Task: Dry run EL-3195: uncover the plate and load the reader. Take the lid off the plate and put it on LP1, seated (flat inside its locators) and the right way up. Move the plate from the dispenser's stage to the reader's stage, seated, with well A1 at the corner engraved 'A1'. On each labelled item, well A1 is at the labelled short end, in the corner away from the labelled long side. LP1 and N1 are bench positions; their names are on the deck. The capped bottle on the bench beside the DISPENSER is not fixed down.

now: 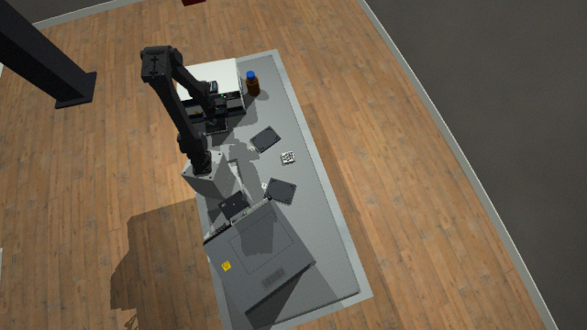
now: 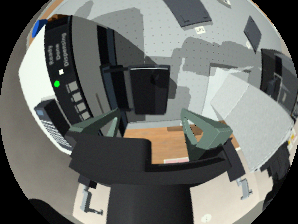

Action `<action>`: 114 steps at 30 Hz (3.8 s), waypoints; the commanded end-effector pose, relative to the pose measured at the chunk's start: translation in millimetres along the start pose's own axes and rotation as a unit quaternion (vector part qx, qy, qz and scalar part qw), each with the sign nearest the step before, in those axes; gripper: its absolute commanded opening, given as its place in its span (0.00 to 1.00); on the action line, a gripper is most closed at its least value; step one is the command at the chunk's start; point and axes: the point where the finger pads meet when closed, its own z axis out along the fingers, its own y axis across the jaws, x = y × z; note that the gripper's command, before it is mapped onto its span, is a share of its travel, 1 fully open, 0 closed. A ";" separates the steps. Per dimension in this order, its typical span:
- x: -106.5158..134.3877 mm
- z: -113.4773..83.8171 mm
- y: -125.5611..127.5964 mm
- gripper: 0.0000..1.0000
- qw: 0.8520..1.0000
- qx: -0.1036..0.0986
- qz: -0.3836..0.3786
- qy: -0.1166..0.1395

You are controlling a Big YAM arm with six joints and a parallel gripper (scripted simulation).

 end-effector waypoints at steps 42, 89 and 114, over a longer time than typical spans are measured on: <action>9.1 22.3 0.9 1.00 1.000 0.001 -0.011 0.002; 10.4 39.0 12.3 1.00 1.000 -0.010 -0.010 -0.001; 9.6 42.0 15.8 1.00 1.000 -0.013 -0.007 0.000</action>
